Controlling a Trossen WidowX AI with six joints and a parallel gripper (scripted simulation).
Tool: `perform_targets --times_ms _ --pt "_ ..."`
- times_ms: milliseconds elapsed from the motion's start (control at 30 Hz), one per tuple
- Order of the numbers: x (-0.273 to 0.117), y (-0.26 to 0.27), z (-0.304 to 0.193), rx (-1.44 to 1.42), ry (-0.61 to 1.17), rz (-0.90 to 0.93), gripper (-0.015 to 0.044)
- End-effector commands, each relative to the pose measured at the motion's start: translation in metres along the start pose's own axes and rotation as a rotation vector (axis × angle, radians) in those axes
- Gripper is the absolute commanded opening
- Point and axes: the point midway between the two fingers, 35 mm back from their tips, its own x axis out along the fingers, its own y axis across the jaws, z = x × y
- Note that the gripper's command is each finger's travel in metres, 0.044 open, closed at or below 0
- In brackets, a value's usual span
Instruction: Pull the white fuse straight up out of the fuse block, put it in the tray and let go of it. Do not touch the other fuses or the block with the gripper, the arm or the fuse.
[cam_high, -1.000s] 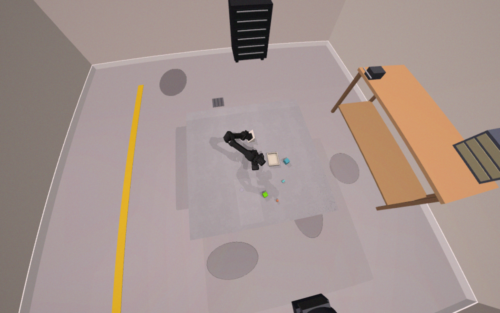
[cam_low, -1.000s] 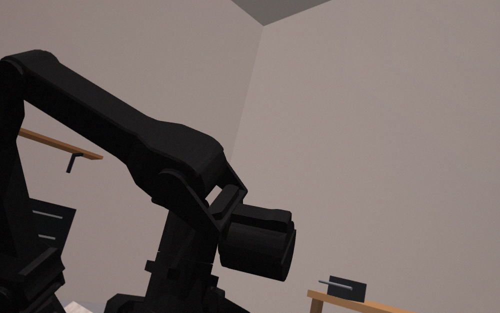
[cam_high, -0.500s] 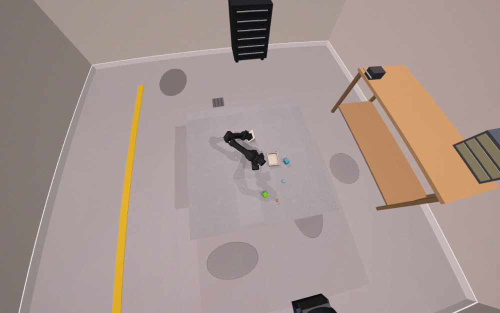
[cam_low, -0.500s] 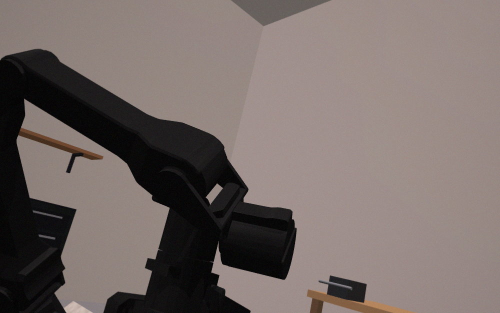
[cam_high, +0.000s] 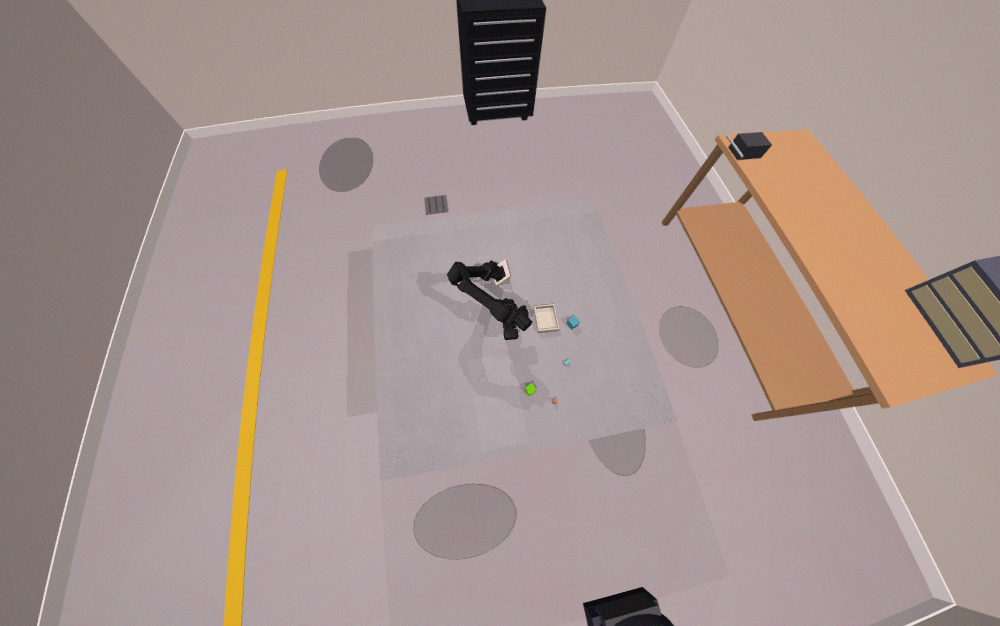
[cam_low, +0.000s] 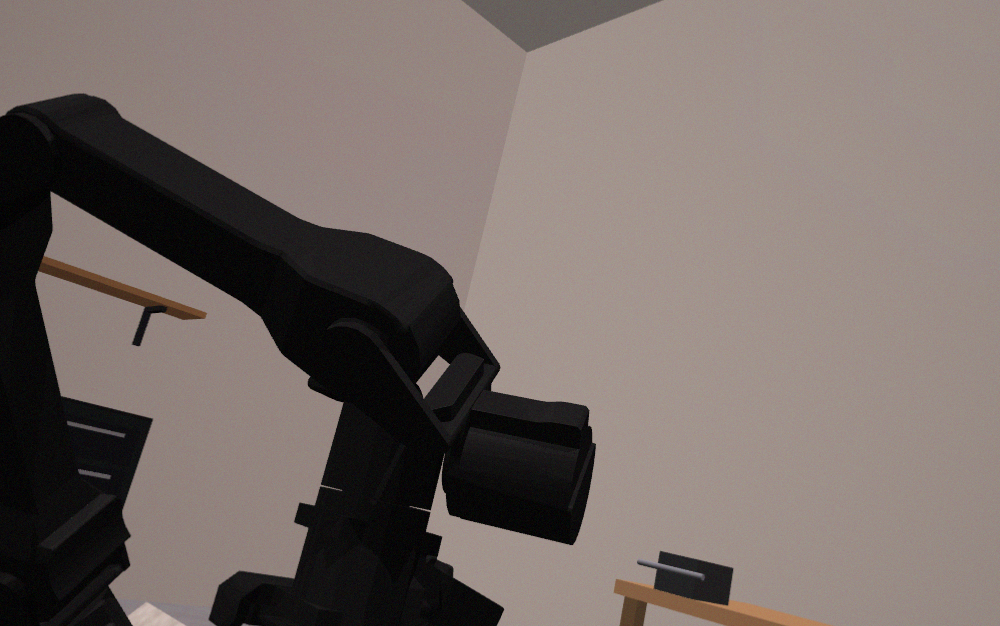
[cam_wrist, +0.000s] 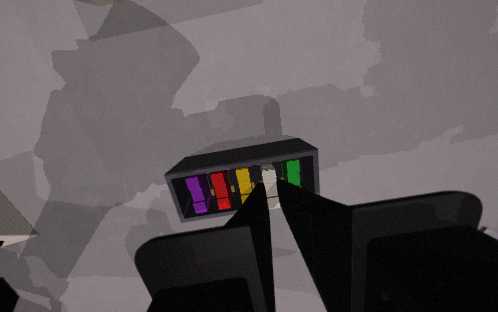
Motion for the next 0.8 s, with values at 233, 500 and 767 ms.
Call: perform_targets --times_ms 233,500,767 --pt "-0.007 0.0 0.001 0.003 -0.003 0.0 0.0" --pt "-0.011 0.0 0.001 0.002 -0.003 -0.001 0.0" --pt "-0.015 0.0 0.001 0.002 -0.003 -0.001 0.0"
